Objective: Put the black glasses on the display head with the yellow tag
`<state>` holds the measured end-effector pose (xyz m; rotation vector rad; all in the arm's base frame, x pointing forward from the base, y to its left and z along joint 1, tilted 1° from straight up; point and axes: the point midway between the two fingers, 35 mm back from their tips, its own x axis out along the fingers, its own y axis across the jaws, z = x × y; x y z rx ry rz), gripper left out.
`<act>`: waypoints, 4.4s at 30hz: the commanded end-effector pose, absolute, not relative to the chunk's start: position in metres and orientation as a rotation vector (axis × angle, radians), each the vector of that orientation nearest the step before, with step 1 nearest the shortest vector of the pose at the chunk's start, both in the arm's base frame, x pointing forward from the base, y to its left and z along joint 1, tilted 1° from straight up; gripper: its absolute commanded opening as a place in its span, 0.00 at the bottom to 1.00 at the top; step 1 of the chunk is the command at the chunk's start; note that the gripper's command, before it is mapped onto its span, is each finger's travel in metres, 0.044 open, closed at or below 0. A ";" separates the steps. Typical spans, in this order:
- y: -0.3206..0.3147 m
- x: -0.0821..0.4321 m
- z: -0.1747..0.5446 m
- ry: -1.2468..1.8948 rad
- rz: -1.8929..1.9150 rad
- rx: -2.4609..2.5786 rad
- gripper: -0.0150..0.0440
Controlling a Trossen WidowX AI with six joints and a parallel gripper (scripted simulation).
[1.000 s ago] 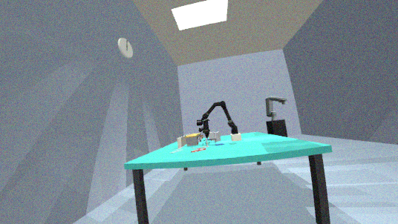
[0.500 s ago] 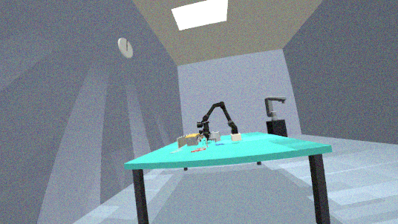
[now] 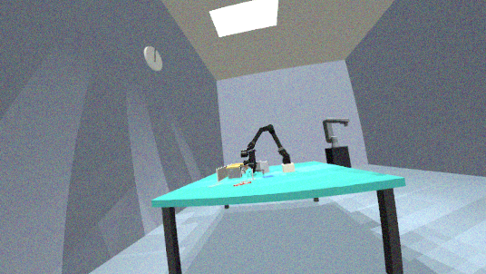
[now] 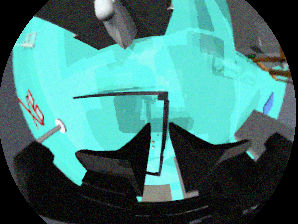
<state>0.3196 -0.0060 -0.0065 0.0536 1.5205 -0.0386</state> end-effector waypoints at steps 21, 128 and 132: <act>-0.006 0.321 0.011 1.521 -0.038 0.054 0.25; 0.215 0.179 0.174 0.601 -0.921 1.536 0.25; 0.215 0.179 0.174 0.601 -0.921 1.536 0.25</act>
